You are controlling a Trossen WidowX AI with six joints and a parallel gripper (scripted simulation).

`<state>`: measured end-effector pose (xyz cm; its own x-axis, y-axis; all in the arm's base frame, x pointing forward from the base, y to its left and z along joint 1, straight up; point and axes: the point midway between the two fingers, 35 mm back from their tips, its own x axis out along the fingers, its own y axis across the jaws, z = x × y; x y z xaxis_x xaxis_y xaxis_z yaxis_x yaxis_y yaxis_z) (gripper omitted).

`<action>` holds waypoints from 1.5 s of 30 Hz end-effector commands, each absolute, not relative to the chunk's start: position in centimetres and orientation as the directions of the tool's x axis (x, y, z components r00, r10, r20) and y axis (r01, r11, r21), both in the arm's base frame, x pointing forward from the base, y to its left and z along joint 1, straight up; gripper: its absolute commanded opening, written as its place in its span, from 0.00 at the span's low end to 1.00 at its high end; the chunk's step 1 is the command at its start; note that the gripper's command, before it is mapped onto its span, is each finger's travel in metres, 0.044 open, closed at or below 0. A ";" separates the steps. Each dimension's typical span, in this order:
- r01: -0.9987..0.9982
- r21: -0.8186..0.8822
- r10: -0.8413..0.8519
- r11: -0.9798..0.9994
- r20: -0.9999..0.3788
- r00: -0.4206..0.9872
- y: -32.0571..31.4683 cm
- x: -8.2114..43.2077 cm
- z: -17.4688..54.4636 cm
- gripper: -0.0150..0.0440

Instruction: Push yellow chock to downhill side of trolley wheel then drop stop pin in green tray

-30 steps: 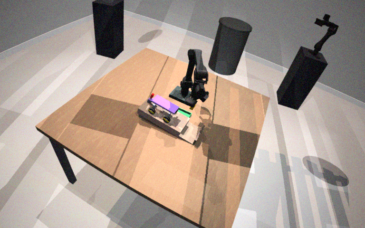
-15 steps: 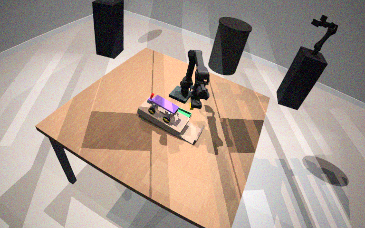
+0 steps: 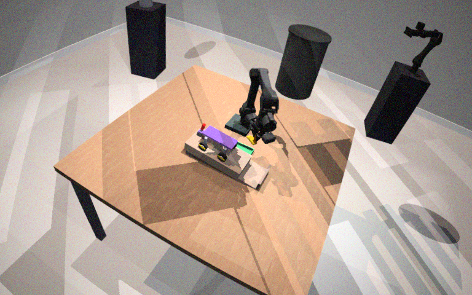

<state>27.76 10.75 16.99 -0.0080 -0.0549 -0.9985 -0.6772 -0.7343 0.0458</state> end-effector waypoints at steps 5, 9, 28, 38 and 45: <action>-0.454 0.069 -0.077 -0.888 -0.997 -0.001 10.9 27.9 17.2 0.25; -0.321 0.083 -0.087 -0.944 -0.996 -0.002 10.9 27.9 17.2 0.25; -0.199 0.095 -0.097 -0.975 -0.995 0.001 10.6 30.3 16.7 0.25; -0.199 0.095 -0.097 -0.975 -0.995 0.001 10.4 30.6 15.5 0.25; -0.199 0.095 -0.097 -0.975 -0.995 0.001 10.4 30.8 13.7 0.25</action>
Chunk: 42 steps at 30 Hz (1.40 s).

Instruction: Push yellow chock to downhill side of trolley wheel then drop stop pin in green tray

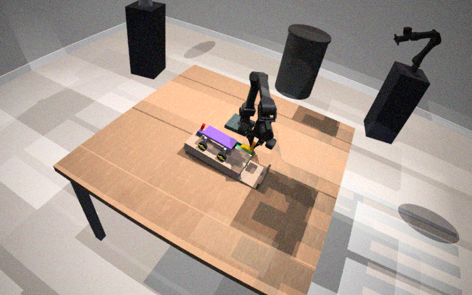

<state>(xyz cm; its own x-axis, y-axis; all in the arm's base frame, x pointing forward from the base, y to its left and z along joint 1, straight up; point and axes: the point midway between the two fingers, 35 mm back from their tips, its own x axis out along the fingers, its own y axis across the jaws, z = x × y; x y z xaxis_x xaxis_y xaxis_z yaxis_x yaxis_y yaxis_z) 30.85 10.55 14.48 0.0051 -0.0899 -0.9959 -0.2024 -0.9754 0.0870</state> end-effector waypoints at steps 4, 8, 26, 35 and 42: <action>-0.199 0.095 -0.097 -0.975 -0.995 0.001 10.3 30.8 12.7 0.25; -0.199 0.095 -0.097 -0.975 -0.995 0.001 10.2 30.8 11.7 0.25; -0.199 0.096 -0.098 -0.975 -0.995 0.001 9.2 30.7 10.5 0.25; -0.199 0.097 -0.099 -0.975 -0.995 0.001 8.4 30.6 10.6 0.25; -0.199 0.097 -0.099 -0.975 -0.995 0.001 7.8 30.5 10.7 0.25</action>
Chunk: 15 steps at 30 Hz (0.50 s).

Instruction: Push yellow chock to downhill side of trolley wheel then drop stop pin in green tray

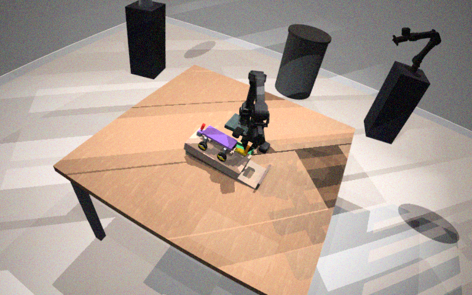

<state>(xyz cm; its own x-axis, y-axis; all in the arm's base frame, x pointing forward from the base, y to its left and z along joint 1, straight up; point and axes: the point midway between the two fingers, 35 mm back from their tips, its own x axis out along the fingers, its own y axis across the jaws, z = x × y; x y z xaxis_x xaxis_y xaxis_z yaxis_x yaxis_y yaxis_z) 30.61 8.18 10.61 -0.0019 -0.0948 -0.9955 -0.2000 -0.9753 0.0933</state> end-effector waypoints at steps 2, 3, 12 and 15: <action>-0.199 0.097 -0.100 -0.975 -0.995 0.001 7.6 30.5 10.7 0.25; -0.199 0.098 -0.100 -0.975 -0.995 0.001 7.5 30.5 10.7 0.25; -0.199 0.098 -0.100 -0.975 -0.995 0.001 6.7 30.3 10.8 0.25; -0.199 0.099 -0.101 -0.975 -0.995 0.001 6.4 30.3 10.8 0.25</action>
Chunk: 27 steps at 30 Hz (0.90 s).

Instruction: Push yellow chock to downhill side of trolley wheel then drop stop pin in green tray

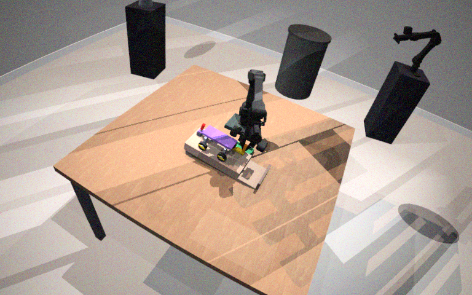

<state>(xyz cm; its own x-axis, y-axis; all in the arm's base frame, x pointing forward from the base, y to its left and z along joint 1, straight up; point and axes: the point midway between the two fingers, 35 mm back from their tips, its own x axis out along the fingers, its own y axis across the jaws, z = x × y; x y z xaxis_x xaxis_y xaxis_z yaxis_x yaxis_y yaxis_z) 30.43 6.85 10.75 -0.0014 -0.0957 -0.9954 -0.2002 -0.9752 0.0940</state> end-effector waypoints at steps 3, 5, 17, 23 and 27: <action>-0.199 0.094 -0.095 -0.975 -0.995 -0.001 6.8 30.4 10.7 0.25; -0.199 0.094 -0.095 -0.975 -0.995 -0.001 6.8 30.4 10.7 0.25; -0.199 0.094 -0.095 -0.975 -0.995 -0.001 6.8 30.4 10.7 0.57; -0.199 0.096 -0.098 -0.975 -0.995 0.000 6.9 30.4 11.6 0.58; -0.199 0.098 -0.100 -0.975 -0.995 0.001 7.0 30.2 13.2 0.58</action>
